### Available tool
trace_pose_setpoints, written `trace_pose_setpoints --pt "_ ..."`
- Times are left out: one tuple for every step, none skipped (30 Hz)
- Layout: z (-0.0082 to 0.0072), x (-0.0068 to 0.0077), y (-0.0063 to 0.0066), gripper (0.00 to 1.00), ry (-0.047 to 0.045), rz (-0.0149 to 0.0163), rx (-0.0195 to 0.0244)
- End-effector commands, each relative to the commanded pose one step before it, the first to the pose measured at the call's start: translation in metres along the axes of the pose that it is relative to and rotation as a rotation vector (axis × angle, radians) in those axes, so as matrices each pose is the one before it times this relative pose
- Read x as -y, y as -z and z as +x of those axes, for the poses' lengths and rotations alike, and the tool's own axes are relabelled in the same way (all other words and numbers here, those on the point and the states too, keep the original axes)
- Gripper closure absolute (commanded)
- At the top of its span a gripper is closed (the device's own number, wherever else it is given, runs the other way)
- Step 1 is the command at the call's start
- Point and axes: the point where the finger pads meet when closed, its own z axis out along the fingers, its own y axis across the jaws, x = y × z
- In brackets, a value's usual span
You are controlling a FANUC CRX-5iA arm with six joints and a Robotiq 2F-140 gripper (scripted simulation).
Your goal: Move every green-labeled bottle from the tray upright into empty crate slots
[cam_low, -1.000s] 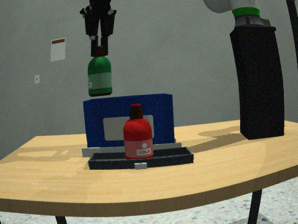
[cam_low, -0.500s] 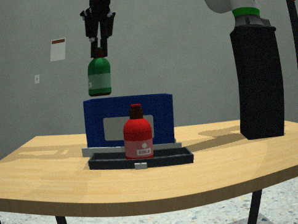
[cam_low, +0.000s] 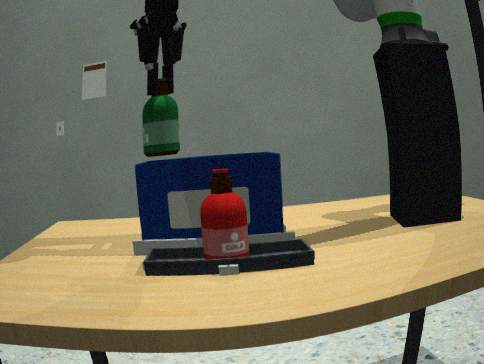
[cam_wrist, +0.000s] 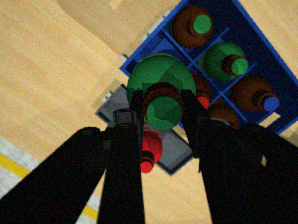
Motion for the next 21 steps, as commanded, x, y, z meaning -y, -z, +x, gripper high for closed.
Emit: trace_pose_setpoints --pt "0.00344 -0.00130 0.00115 0.90 0.00031 0.00172 -0.00148" --pt "0.00090 -0.00065 0.00000 0.90 0.00000 0.00000 0.00000" --pt "0.00085 -0.00061 0.00000 0.90 0.00000 0.00000 0.00000" --pt "0.00000 0.00000 0.00000 0.90 0.00000 0.00000 0.00000" --pt "0.00000 0.00000 0.00000 0.90 0.00000 0.00000 0.00000" --pt "0.00080 -0.00058 0.00000 0.90 0.00000 0.00000 0.00000" --pt "0.00075 -0.00054 0.00000 0.90 0.00000 0.00000 0.00000" --pt "0.00070 -0.00050 0.00000 0.90 0.00000 0.00000 0.00000" --pt "0.00065 -0.00047 0.00000 0.90 0.00000 0.00000 0.00000" --pt "0.00060 -0.00043 0.00000 0.90 0.00000 0.00000 0.00000" --pt "0.00055 -0.00039 0.00000 0.90 0.00000 0.00000 0.00000" --pt "0.00050 -0.00036 0.00000 0.90 0.00000 0.00000 0.00000" --pt "0.00045 -0.00033 0.00000 0.90 0.00000 0.00000 0.00000" --pt "0.00041 -0.00030 0.00000 0.90 0.00000 0.00000 0.00000" --pt "0.00036 -0.00026 0.00000 0.90 0.00000 0.00000 0.00000" --pt "0.00032 -0.00023 0.00000 0.90 0.00000 0.00000 0.00000" --pt "0.00028 -0.00020 0.00000 0.90 0.00000 0.00000 0.00000" --pt "0.00024 -0.00018 0.00000 0.90 0.00000 0.00000 0.00000" --pt "0.00021 -0.00015 0.00000 0.90 0.00000 0.00000 0.00000" --pt "0.00017 -0.00012 0.00000 0.90 0.00000 0.00000 0.00000" --pt "0.00000 0.00000 0.00000 0.90 0.00000 0.00000 0.00000"
